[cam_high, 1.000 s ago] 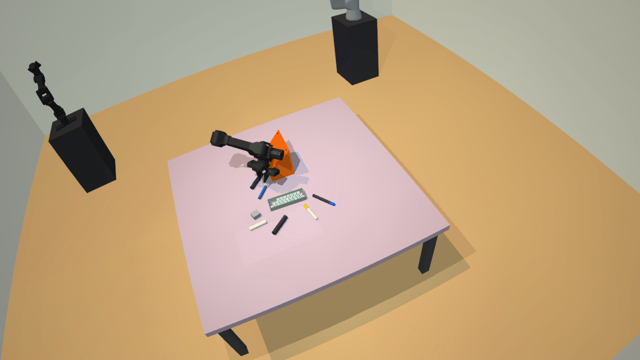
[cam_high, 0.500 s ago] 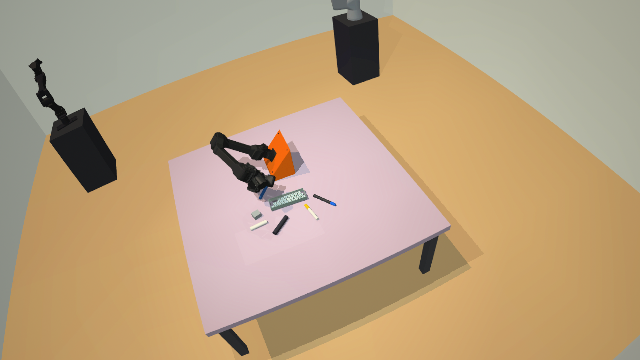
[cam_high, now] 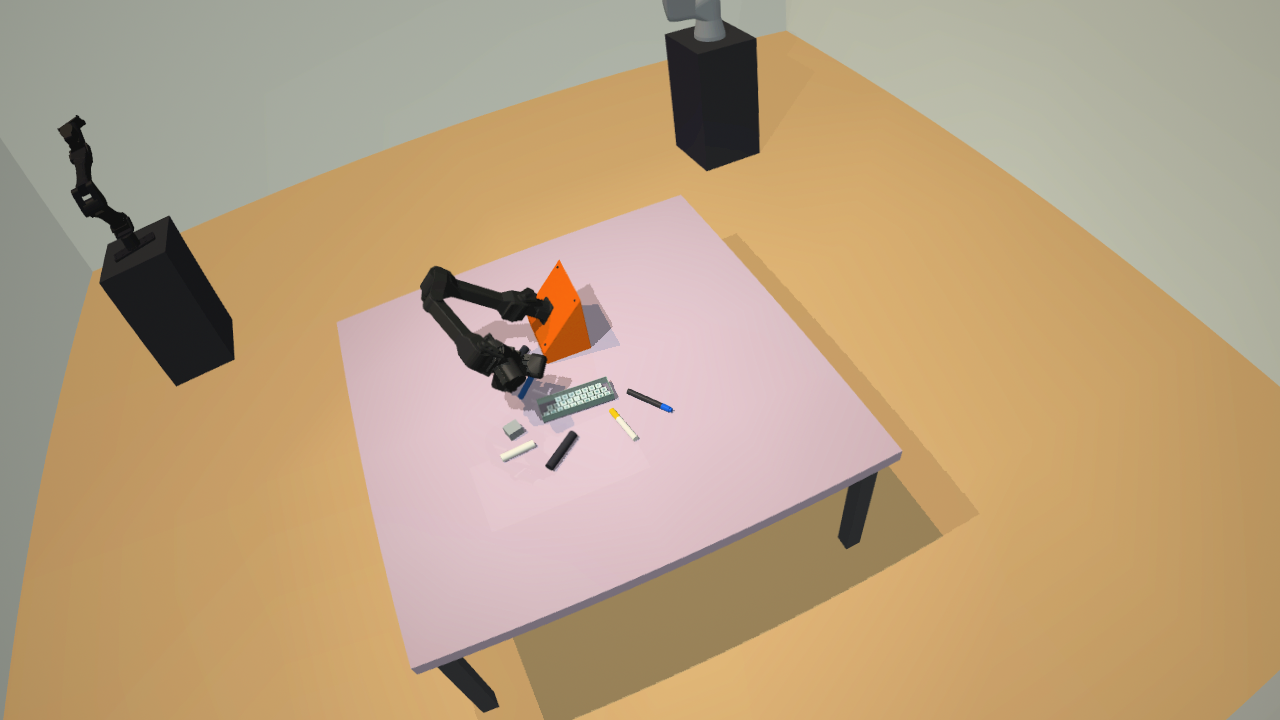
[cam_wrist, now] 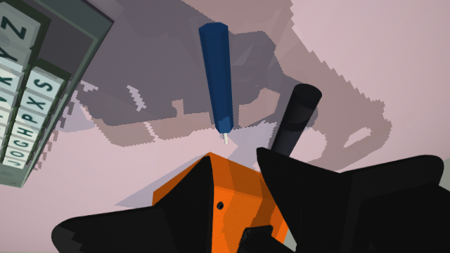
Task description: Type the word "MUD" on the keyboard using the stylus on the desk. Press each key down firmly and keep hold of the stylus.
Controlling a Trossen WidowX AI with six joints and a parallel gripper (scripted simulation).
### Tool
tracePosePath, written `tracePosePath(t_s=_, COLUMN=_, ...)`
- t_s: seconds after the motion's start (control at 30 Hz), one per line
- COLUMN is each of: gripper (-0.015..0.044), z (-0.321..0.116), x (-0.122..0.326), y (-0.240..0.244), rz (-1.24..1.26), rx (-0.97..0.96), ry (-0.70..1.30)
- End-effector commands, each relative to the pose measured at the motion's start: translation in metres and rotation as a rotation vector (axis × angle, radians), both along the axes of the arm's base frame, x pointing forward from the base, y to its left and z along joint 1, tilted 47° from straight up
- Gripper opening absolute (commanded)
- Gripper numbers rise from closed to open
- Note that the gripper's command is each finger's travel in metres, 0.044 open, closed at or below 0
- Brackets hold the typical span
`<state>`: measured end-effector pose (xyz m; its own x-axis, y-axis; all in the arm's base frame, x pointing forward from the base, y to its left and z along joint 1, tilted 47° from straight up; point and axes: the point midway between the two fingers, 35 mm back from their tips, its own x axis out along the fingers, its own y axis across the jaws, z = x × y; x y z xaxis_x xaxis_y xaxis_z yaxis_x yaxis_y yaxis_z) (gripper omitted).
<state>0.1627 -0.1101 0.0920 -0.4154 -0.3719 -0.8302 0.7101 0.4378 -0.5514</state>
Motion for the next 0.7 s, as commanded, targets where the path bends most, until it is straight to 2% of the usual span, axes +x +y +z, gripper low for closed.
tracePosePath(t_s=0.0, gripper=0.0150, z=-0.003, x=0.000, y=-0.003, rz=0.002, rx=0.005, ry=0.001)
tracePosePath(t_s=0.67, gripper=0.0150, z=-0.013, x=-0.001, y=-0.014, rz=0.002, rx=0.004, ry=0.001)
